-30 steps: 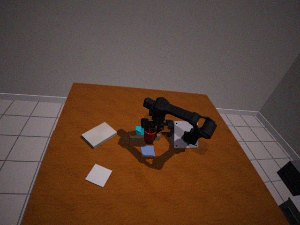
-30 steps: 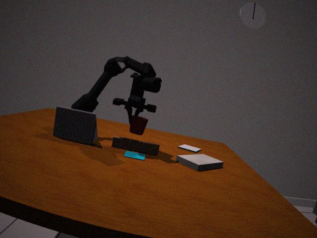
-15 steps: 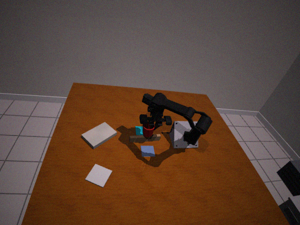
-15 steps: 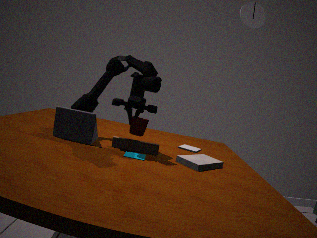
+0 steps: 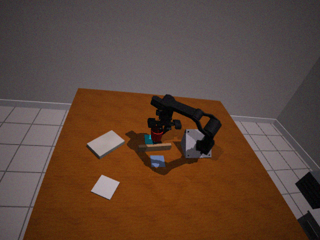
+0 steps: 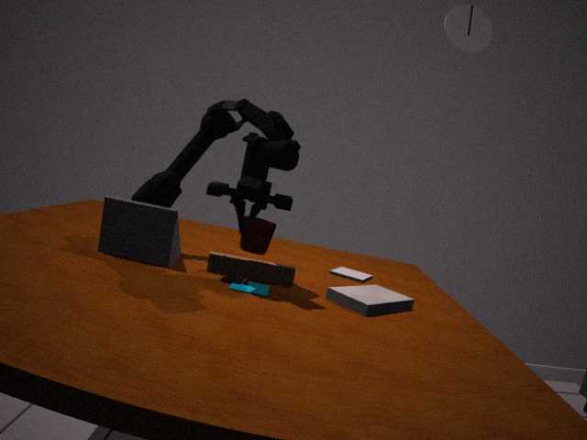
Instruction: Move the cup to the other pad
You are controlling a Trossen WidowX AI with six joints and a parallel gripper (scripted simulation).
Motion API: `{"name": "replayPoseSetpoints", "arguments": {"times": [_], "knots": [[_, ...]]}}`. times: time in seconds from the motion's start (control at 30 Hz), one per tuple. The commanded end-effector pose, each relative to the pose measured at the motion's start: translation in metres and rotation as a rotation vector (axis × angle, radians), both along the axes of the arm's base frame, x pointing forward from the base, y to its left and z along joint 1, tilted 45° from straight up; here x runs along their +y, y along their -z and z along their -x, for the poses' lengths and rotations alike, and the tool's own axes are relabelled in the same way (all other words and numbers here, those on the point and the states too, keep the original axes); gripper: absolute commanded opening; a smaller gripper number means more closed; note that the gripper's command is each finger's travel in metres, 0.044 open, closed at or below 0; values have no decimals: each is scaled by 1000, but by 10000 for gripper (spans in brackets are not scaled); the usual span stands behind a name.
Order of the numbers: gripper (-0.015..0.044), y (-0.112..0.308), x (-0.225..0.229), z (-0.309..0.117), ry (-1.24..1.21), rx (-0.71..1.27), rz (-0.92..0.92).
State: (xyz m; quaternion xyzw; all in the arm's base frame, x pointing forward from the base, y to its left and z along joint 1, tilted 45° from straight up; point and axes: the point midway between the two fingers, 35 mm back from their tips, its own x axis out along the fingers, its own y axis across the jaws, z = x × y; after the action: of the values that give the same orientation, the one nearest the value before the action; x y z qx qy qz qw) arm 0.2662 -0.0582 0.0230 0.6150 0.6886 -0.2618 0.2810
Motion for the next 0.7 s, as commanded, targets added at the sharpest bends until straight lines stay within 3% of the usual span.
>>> {"name": "replayPoseSetpoints", "arguments": {"times": [0.0,0.67], "knots": [[0,6,-9,-3,-4,-6,7],[0,34,-39,-12,-4,-7,9]]}}
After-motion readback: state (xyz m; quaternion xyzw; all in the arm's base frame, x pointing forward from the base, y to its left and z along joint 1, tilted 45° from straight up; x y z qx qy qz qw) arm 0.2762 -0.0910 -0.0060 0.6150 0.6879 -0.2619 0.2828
